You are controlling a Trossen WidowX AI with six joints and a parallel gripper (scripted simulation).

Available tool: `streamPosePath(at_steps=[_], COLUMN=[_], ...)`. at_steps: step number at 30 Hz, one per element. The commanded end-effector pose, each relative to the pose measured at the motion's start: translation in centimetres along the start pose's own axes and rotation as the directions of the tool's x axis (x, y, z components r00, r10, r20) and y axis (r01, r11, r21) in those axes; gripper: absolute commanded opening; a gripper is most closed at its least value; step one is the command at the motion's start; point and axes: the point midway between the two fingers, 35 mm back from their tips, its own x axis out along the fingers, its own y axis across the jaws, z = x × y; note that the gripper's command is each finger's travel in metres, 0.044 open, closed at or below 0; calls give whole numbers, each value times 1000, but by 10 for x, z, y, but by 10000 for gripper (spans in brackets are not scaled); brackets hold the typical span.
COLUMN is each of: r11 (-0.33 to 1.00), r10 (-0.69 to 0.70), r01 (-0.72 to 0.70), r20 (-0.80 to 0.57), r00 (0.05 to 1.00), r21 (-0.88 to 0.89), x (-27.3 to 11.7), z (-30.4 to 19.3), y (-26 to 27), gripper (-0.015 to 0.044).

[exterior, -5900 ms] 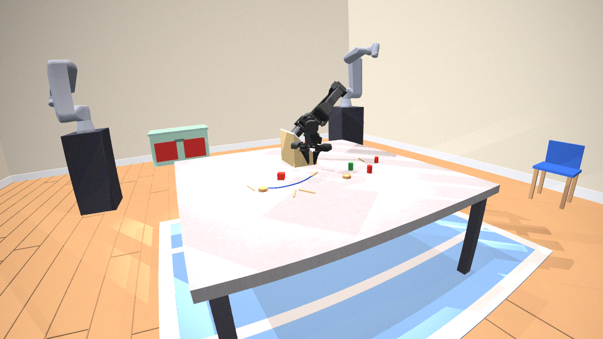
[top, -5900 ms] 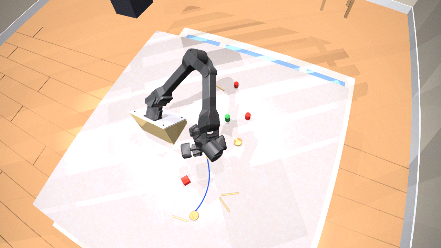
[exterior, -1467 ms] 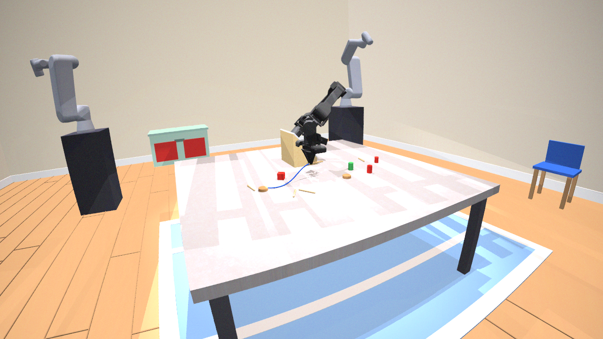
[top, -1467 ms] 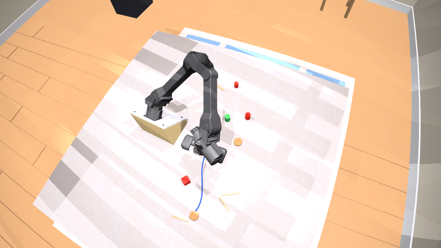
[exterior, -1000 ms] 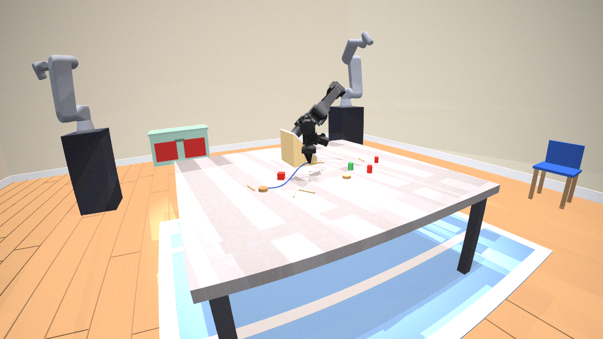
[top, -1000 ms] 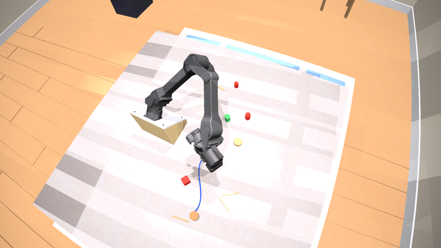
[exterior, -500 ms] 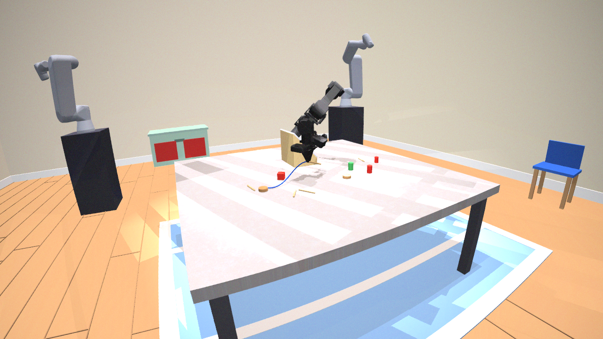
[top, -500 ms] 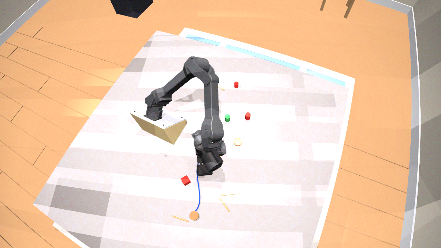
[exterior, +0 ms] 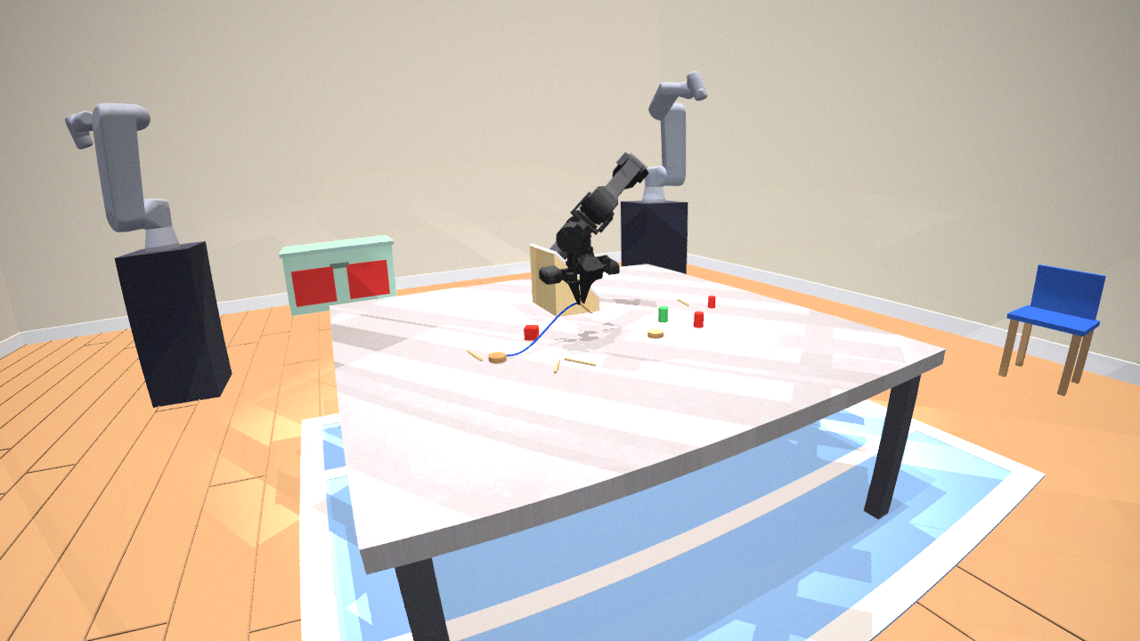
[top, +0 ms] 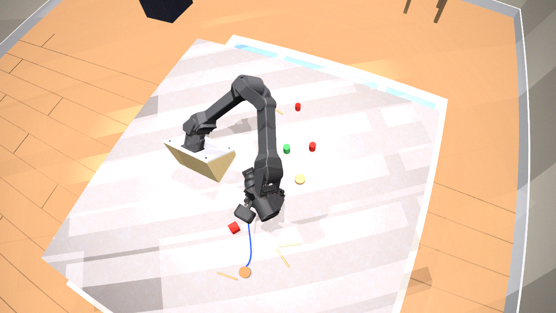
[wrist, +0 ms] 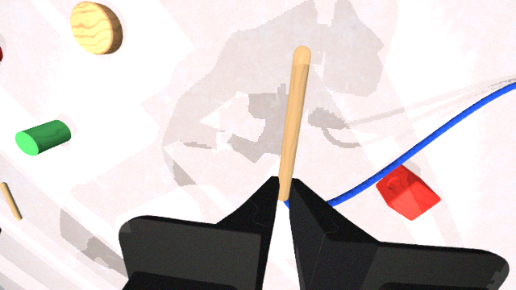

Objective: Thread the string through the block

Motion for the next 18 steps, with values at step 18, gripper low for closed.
streamPosePath(at_steps=[18], r11=[693], r10=[25], r01=[3], r20=[-28], r00=[999], r21=[721], x=[-12], z=[4], y=[-12], gripper=[0])
